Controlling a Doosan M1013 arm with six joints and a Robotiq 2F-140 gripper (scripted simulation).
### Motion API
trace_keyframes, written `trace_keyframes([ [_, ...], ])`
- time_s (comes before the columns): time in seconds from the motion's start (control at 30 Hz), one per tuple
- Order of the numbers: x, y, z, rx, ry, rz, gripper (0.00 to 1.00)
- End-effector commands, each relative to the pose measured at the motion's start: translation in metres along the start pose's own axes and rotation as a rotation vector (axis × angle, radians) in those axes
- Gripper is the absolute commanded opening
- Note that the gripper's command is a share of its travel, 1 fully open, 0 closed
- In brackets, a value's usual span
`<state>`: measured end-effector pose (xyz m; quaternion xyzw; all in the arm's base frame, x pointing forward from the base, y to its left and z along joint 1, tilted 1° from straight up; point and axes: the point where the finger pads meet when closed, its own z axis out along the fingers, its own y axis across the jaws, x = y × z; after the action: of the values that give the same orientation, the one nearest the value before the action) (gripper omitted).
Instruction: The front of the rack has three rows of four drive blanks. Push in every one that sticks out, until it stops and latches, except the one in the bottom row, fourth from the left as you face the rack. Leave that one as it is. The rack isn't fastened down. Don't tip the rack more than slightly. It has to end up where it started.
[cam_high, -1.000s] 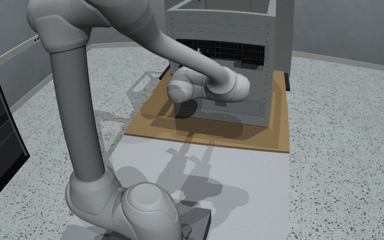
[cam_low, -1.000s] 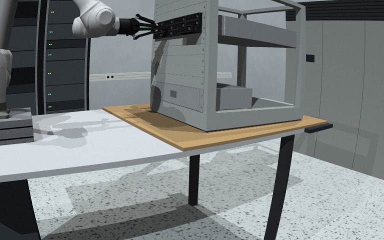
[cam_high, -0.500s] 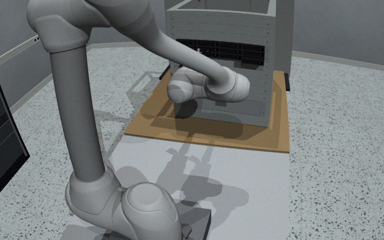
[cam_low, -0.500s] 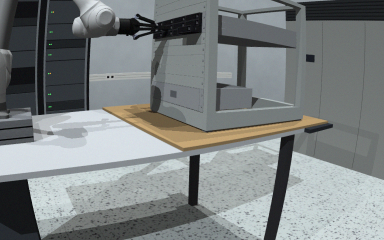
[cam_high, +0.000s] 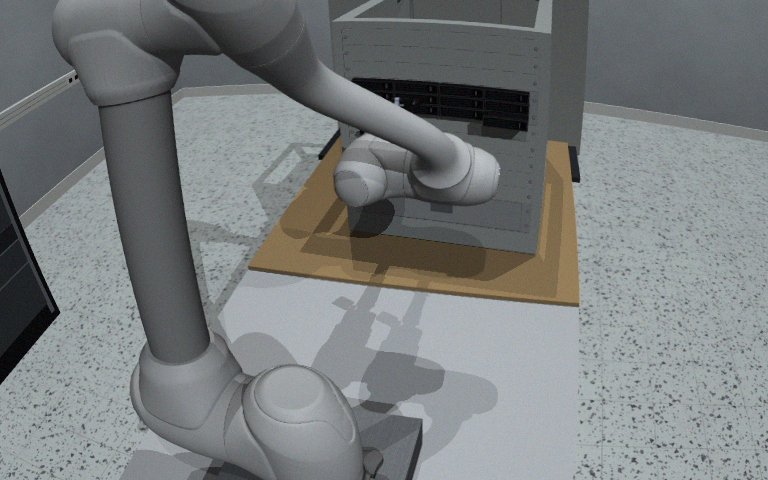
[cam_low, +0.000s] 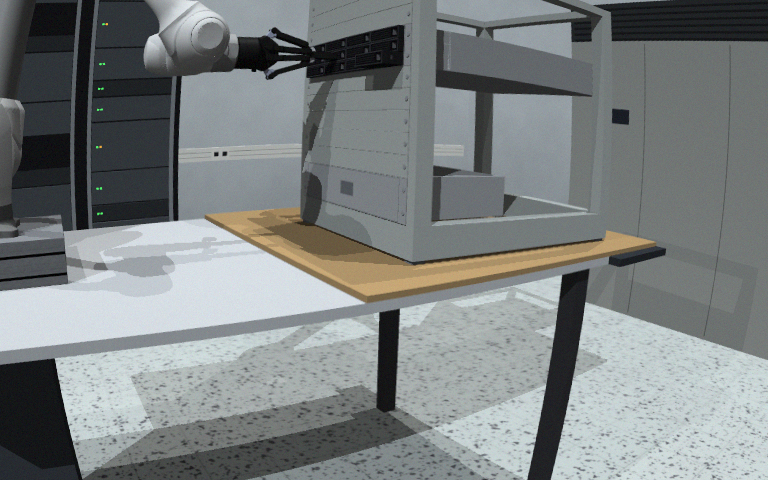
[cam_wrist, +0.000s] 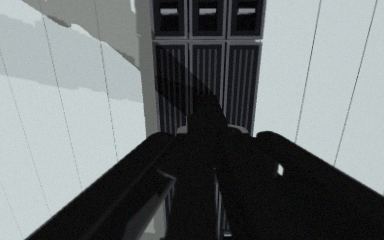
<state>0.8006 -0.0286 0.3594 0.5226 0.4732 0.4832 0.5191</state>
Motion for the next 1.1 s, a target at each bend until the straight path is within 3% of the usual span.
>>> trace_keyframes([
  [0.0,0.0,0.001,-0.01,-0.002,0.0,0.0,0.1],
  [0.17,0.0,0.001,-0.025,-0.002,0.0,0.0,0.1],
  [0.47,0.0,0.001,-0.073,-0.002,0.0,0.0,0.1],
  [0.73,0.0,0.001,-0.08,-0.002,0.0,0.0,0.1],
  [0.77,0.0,0.001,-0.08,-0.002,0.0,0.0,1.0],
  [1.07,0.0,0.001,-0.08,-0.002,0.0,0.0,1.0],
])
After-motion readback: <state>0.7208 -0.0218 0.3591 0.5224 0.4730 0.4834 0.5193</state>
